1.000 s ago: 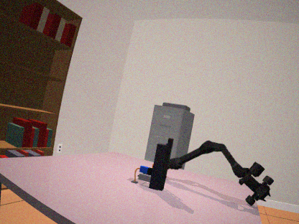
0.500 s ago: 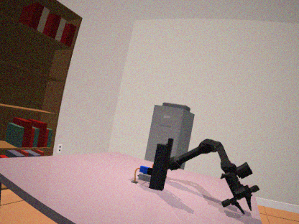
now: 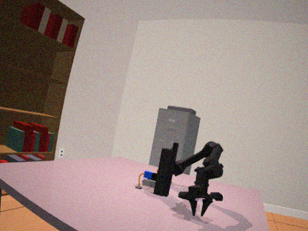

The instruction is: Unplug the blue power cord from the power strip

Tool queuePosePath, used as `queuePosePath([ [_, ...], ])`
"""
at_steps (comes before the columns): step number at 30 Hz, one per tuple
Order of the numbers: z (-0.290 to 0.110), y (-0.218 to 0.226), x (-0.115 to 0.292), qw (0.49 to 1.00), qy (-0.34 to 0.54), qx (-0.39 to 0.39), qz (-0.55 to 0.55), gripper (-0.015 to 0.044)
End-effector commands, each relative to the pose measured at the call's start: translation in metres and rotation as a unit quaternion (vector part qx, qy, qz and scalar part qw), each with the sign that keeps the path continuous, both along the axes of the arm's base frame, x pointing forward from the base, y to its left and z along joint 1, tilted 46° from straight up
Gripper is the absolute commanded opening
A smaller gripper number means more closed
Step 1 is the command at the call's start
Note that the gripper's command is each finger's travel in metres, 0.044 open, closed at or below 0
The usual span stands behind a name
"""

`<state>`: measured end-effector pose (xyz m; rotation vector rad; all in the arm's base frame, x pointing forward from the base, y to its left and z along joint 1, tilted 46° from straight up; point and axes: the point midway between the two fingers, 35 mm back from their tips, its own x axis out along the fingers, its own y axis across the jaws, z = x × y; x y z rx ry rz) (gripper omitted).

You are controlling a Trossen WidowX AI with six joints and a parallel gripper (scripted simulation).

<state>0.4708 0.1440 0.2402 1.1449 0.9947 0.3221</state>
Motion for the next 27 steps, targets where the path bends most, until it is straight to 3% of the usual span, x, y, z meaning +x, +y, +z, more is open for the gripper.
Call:
queuePosePath([
  [1,-0.041,-0.050,0.001,0.997,0.063,-0.022,-0.042,0.0160],
  [9,-0.124,-0.160,-0.034,0.966,0.220,-0.033,-0.128,0.0160],
  [16,-0.182,-0.240,-0.105,0.909,0.370,0.007,-0.190,0.0160],
  [24,-0.216,-0.289,-0.213,0.811,0.523,0.123,-0.231,0.0160],
  [27,-0.218,-0.292,-0.231,0.792,0.543,0.151,-0.233,0.0160],
])
